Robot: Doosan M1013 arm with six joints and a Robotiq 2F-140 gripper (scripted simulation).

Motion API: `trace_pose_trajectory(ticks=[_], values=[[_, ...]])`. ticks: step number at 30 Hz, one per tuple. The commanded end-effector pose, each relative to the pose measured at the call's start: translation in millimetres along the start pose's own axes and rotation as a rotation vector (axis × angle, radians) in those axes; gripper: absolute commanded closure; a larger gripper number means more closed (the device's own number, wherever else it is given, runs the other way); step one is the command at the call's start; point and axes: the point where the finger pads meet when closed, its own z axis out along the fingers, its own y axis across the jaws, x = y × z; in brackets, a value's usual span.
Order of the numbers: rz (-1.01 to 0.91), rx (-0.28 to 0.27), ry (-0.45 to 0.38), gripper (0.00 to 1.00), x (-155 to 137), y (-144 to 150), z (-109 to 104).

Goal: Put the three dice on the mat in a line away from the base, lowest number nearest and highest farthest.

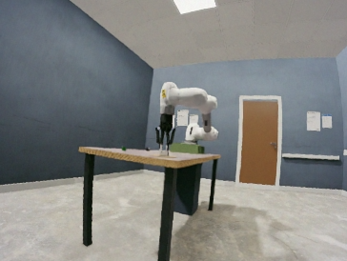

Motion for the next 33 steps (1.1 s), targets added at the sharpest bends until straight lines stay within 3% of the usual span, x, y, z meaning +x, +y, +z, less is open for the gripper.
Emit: trace_pose_trajectory(ticks=[1,13,23,33], values=[[0.0,0.0,0.002,0.76,0.7,-0.1,-2.1],[0.0,0.0,0.002,0.76,0.7,-0.1,-2.1],[0.0,0.0,0.002,0.67,0.7,-0.1,-2.1],[0.0,0.0,0.002,0.65,0.7,-0.1,-2.1]])
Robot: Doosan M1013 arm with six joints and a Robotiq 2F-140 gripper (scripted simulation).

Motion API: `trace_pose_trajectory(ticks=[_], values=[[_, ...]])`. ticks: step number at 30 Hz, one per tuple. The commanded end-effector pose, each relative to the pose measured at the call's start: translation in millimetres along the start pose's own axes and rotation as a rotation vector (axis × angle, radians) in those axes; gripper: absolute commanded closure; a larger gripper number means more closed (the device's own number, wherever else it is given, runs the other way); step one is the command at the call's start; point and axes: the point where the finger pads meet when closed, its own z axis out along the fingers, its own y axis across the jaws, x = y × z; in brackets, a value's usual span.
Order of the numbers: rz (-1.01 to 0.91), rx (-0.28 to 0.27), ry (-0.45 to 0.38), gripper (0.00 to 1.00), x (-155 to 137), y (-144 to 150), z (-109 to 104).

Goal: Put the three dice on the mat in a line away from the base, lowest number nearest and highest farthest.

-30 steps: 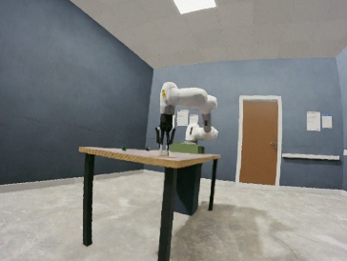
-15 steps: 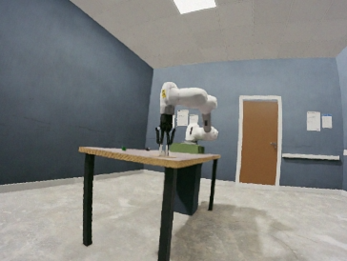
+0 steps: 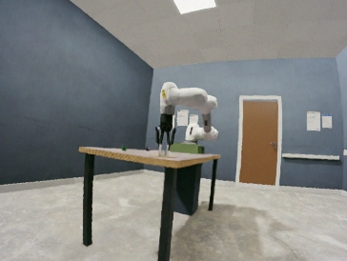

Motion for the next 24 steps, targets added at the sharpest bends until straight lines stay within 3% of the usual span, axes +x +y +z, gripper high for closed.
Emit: trace_pose_trajectory(ticks=[1,12,24], values=[[0.0,0.0,0.002,0.65,0.7,-0.1,-2.1],[0.0,0.0,0.002,0.65,0.6,-0.1,-10.7],[0.0,0.0,0.002,0.65,0.5,-0.1,-70.3]])
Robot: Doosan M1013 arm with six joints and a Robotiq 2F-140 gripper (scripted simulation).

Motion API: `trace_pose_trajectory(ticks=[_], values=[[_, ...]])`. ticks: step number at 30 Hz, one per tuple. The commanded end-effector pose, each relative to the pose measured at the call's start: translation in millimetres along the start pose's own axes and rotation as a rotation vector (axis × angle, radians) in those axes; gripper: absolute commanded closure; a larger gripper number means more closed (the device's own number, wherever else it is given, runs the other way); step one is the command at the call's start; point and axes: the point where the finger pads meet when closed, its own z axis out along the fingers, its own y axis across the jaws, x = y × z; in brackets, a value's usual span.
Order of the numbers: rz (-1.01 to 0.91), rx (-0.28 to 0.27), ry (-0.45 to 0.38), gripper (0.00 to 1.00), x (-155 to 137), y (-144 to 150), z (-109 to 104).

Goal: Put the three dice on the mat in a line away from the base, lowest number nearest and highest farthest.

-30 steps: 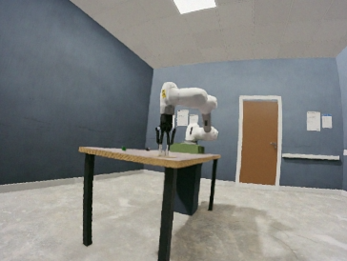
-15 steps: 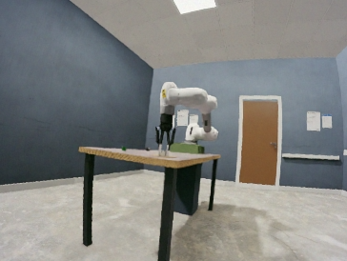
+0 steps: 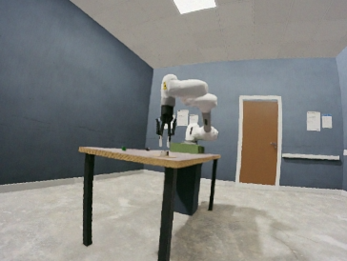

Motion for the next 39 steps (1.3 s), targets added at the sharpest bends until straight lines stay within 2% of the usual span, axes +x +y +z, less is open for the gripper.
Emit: trace_pose_trajectory(ticks=[1,8,13,14,39], values=[[0.0,0.0,0.002,0.65,0.5,-0.1,-16.6],[0.0,0.0,0.002,0.65,0.5,-0.1,-35.5],[0.0,0.0,0.002,0.65,0.5,-0.1,-38.4],[0.0,0.0,0.002,0.0,0.5,-0.1,-38.4],[0.026,0.0,0.002,0.0,-0.2,4.1,-38.4]])
